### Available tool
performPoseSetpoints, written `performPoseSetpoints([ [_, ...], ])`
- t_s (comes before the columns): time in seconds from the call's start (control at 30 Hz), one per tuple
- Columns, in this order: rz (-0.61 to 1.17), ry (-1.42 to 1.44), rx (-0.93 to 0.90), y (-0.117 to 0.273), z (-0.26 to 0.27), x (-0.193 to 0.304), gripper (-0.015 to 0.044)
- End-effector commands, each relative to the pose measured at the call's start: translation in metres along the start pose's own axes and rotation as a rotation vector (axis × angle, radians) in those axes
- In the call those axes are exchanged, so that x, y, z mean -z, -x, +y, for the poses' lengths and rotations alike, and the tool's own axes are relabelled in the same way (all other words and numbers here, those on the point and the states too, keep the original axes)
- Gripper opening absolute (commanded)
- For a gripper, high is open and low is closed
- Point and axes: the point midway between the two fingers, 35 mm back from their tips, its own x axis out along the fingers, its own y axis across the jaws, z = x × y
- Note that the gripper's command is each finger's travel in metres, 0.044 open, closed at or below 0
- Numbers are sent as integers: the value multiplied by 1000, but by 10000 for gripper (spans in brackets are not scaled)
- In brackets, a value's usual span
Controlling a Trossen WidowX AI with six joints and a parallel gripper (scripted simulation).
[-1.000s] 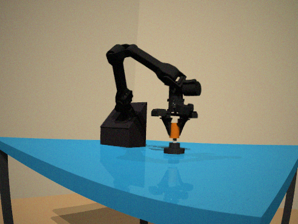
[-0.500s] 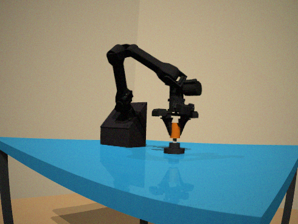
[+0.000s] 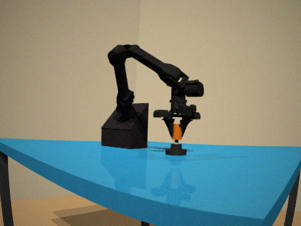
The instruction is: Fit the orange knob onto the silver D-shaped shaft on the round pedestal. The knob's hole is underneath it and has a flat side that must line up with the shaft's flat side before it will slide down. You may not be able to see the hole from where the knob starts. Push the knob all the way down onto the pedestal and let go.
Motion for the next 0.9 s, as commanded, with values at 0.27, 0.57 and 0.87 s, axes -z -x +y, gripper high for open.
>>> performPoseSetpoints([
  [0.27,-6,-212,-3,3,-2,0,0],
  [0.57,-6,-212,-3,1,0,-1,0],
  [0.87,-6,-212,-3,-1,0,-1,0],
])
